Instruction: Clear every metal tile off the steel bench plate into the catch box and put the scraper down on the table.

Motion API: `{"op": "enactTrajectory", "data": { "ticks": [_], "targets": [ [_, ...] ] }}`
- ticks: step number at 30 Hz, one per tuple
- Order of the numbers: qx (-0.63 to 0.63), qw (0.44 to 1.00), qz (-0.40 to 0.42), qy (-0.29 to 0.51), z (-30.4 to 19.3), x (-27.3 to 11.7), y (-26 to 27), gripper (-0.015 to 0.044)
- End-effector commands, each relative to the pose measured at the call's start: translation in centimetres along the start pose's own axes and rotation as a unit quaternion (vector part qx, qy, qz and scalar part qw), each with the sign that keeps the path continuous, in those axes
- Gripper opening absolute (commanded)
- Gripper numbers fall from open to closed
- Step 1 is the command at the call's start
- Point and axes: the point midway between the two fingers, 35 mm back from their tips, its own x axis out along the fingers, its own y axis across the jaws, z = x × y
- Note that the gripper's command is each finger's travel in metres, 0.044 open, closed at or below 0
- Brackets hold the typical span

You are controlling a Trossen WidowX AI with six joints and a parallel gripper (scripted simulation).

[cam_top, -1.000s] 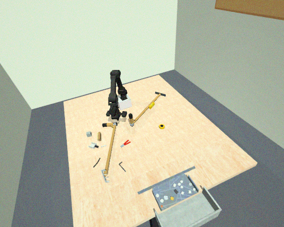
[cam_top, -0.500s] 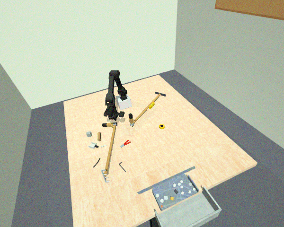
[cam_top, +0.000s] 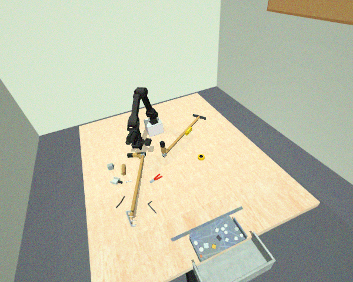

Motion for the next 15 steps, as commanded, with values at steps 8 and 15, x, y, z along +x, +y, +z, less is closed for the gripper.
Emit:
{"op": "enactTrajectory", "data": {
  "ticks": [8, 15],
  "targets": [
    [-0.002, 1.000, -0.002, -0.001, 0.1, -0.1, -1.9, 0.0000],
    [-0.002, 1.000, -0.003, -0.001, 0.0, -0.1, -3.0, 0.0000]
  ]
}}
